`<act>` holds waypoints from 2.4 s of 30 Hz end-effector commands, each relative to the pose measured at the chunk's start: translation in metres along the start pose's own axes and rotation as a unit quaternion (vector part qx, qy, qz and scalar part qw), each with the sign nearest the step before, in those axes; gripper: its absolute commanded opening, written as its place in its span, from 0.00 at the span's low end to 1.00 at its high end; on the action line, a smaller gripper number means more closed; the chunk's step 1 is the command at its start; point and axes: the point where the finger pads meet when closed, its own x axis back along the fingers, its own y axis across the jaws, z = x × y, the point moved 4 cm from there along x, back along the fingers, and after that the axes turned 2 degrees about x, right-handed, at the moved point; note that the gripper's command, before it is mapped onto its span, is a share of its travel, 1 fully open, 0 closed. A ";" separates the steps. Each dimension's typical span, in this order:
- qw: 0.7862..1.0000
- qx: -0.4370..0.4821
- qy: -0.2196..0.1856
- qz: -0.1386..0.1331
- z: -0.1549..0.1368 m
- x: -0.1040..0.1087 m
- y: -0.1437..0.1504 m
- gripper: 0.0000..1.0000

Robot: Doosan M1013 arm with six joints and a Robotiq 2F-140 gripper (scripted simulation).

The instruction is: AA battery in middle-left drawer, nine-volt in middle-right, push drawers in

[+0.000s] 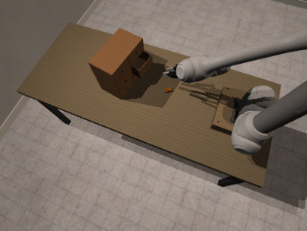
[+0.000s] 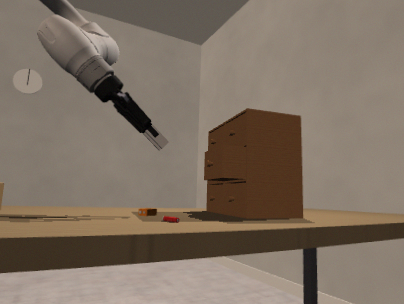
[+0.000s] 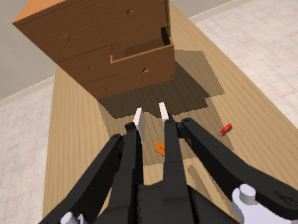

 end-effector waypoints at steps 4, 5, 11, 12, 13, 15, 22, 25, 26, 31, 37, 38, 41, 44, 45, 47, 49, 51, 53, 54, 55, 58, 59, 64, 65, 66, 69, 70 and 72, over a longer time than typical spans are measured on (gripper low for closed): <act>1.000 0.001 -0.022 -0.015 0.002 0.003 -0.001 0.20; 1.000 0.000 -0.024 -0.015 0.002 0.003 -0.002 0.20; 0.999 0.000 -0.033 -0.015 0.004 0.006 -0.001 0.20; 0.999 0.000 -0.035 -0.015 0.005 0.006 -0.001 0.20; 0.999 0.000 -0.037 -0.015 0.005 0.007 -0.001 0.20; 0.999 0.000 -0.037 -0.015 0.005 0.007 -0.001 0.20; 0.999 0.000 -0.053 -0.011 0.005 0.010 -0.003 0.20; 0.998 0.000 -0.063 -0.013 0.007 0.013 -0.002 0.20; 0.998 0.000 -0.067 -0.013 0.007 0.014 -0.002 0.20; 0.996 -0.001 -0.087 -0.011 0.009 0.018 -0.003 0.20; 0.991 -0.001 -0.135 -0.009 0.013 0.028 -0.003 0.20; 0.989 -0.001 -0.148 -0.008 0.014 0.031 -0.003 0.20; 0.987 -0.002 -0.159 0.004 0.015 0.040 -0.003 0.20; 0.986 -0.003 -0.169 0.017 0.016 0.048 -0.002 0.20; 0.985 -0.003 -0.173 0.020 0.016 0.051 -0.002 0.20; 0.982 -0.004 -0.185 0.027 0.018 0.056 -0.001 0.20; 0.982 -0.004 -0.185 0.027 0.018 0.056 -0.001 0.20; 0.976 -0.004 -0.214 0.030 0.020 0.060 -0.001 0.20; 0.972 -0.004 -0.233 0.031 0.022 0.064 -0.001 0.20; 0.969 -0.004 -0.244 0.030 0.022 0.066 -0.001 0.20; 0.966 -0.004 -0.257 0.029 0.024 0.067 -0.002 0.20; 0.954 -0.004 -0.300 0.020 0.027 0.071 -0.002 0.20; 0.949 -0.004 -0.316 0.016 0.028 0.072 -0.003 0.20; 0.928 -0.004 -0.373 0.001 0.032 0.076 -0.004 0.20; 0.928 -0.004 -0.373 0.001 0.032 0.076 -0.004 0.20; 0.928 -0.004 -0.373 0.001 0.032 0.076 -0.004 0.20; 0.923 -0.004 -0.386 0.001 0.033 0.079 -0.004 0.20; 0.921 -0.004 -0.389 0.001 0.033 0.080 -0.004 0.20; 0.919 -0.004 -0.395 0.002 0.033 0.081 -0.004 0.20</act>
